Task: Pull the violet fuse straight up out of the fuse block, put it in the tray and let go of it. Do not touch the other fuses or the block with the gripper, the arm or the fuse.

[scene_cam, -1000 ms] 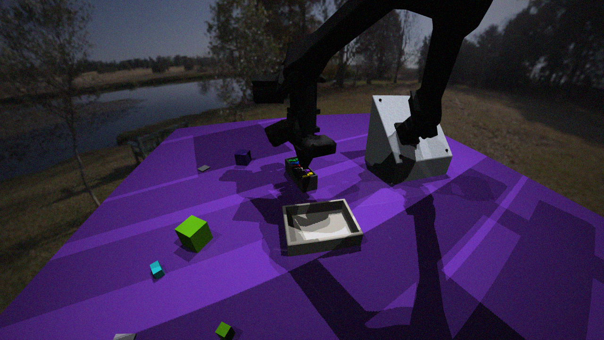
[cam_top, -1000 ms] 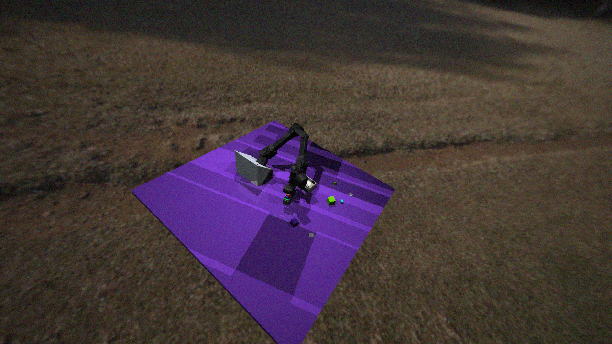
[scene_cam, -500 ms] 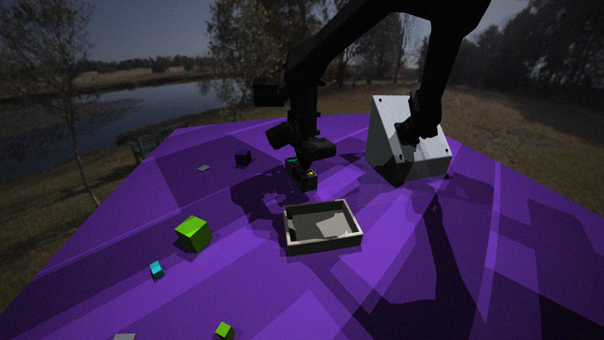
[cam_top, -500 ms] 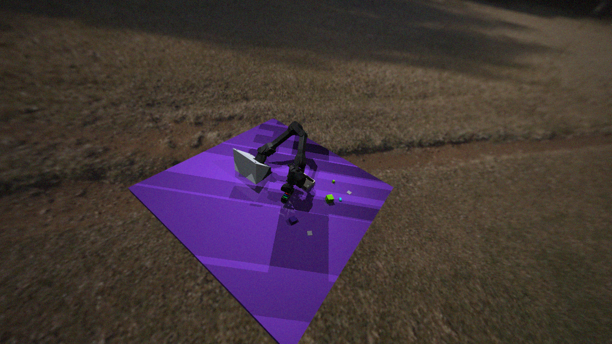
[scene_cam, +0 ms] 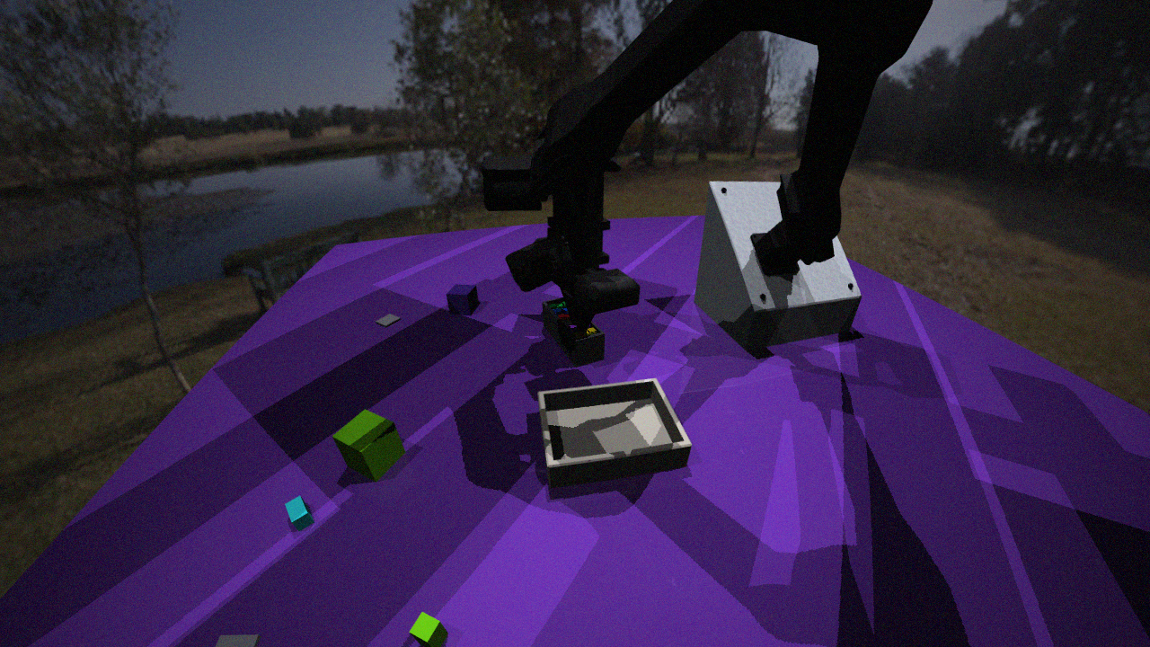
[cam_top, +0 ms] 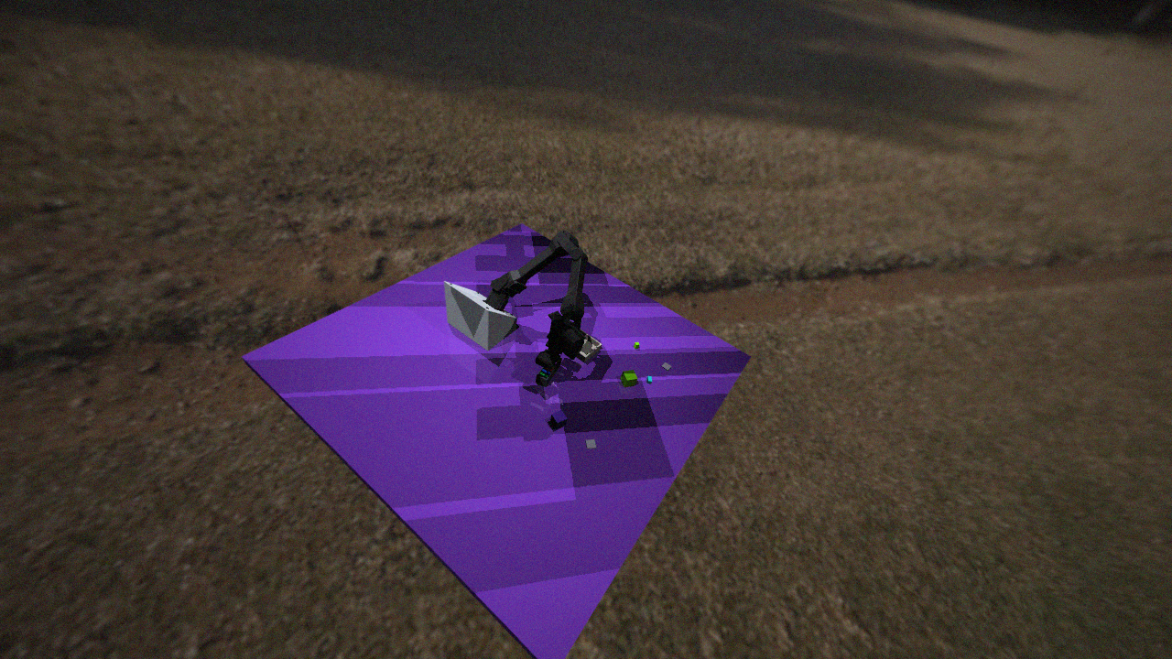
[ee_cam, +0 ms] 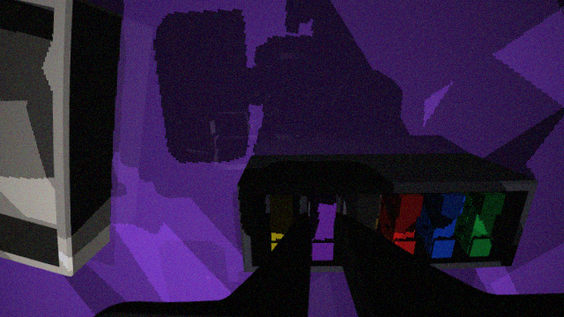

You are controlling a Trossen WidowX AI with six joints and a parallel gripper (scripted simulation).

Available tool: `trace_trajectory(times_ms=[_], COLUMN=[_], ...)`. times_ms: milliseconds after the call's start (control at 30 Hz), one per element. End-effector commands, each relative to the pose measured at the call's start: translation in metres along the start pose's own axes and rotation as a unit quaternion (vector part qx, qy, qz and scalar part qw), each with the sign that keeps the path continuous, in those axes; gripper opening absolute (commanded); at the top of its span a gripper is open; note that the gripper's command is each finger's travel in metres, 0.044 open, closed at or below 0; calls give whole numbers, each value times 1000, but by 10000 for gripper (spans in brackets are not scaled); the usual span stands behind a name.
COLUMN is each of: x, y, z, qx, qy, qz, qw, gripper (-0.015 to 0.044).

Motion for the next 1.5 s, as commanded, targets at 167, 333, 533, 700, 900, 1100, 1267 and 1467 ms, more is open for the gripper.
trace_trajectory(times_ms=[167, 333, 533, 700, 900, 1100, 1267, 1467], x=[0, 0, 0, 0, 0, 0, 1, 1], y=[0, 0, -2, -4, -7, -10, -13, -15], z=[0, 0, 0, 0, 0, 0, -1, -1], qx=[0, 0, 0, 0, 0, 0, 0, 0], qy=[0, 0, 0, 0, 0, 1, 1, 1], qz=[0, 0, 0, 0, 0, 0, 0, 0], qw=[1000, 1000, 1000, 1000, 1000, 1000, 1000, 1000], gripper=[14, 0, 0, 0, 0, 0, 0, 0])
Point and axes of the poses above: the point midway between the two fingers, 35 mm back from their tips, its own y axis out along the fingers, its own z axis across the jaws, x = y × z, the point moved 5 cm from there along -y, back along the fingers, and after that the axes turned 3 degrees about y, right-handed, at the moved point
